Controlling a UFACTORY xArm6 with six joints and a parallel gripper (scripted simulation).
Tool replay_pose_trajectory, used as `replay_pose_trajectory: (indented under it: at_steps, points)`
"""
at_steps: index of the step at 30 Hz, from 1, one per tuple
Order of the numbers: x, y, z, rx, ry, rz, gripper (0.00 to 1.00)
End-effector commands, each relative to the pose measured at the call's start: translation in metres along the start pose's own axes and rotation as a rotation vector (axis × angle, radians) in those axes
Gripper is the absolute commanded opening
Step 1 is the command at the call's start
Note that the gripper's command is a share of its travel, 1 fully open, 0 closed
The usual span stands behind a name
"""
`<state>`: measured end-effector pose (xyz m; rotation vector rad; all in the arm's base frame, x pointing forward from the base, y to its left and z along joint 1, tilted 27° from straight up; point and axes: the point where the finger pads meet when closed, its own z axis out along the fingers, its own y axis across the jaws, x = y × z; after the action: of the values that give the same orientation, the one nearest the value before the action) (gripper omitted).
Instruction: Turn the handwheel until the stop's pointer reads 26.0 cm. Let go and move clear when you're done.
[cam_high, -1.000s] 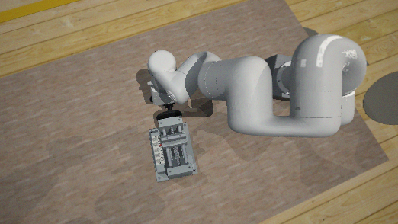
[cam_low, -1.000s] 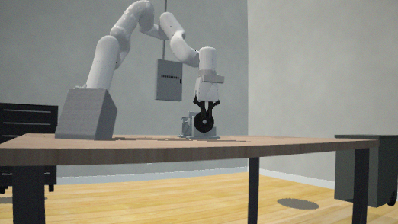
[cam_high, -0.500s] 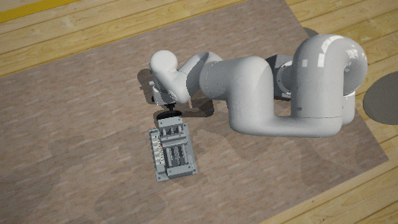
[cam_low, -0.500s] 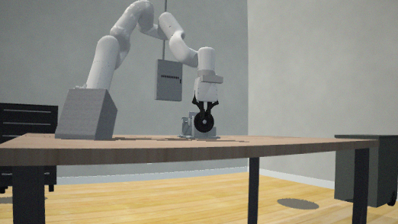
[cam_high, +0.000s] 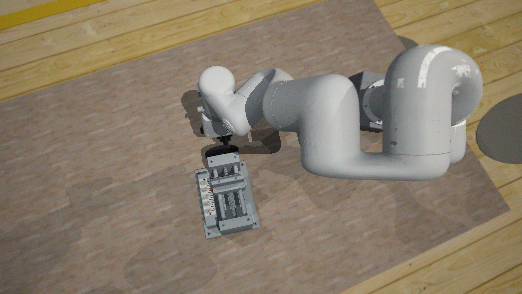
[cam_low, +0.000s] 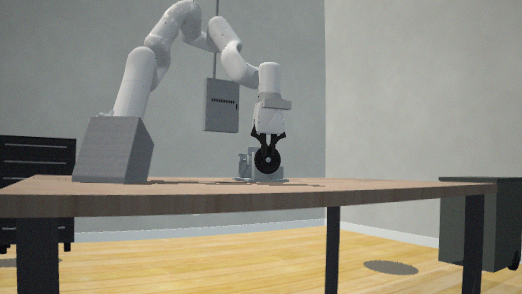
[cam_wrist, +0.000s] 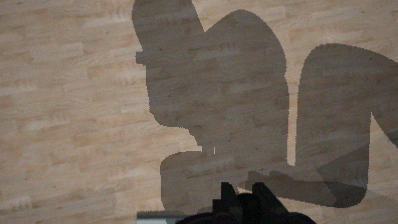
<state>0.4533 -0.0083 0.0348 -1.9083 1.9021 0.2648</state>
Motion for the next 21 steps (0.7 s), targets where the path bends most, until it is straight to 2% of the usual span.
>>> replay_pose_trajectory:
  at_steps: [1, 21]
  points:
    - [0.0, -0.0006, -0.0009, 0.004, 0.001, -0.001, 0.06]
    - [0.0, 0.0025, 0.0008, 0.004, 0.001, -0.001, 0.06]
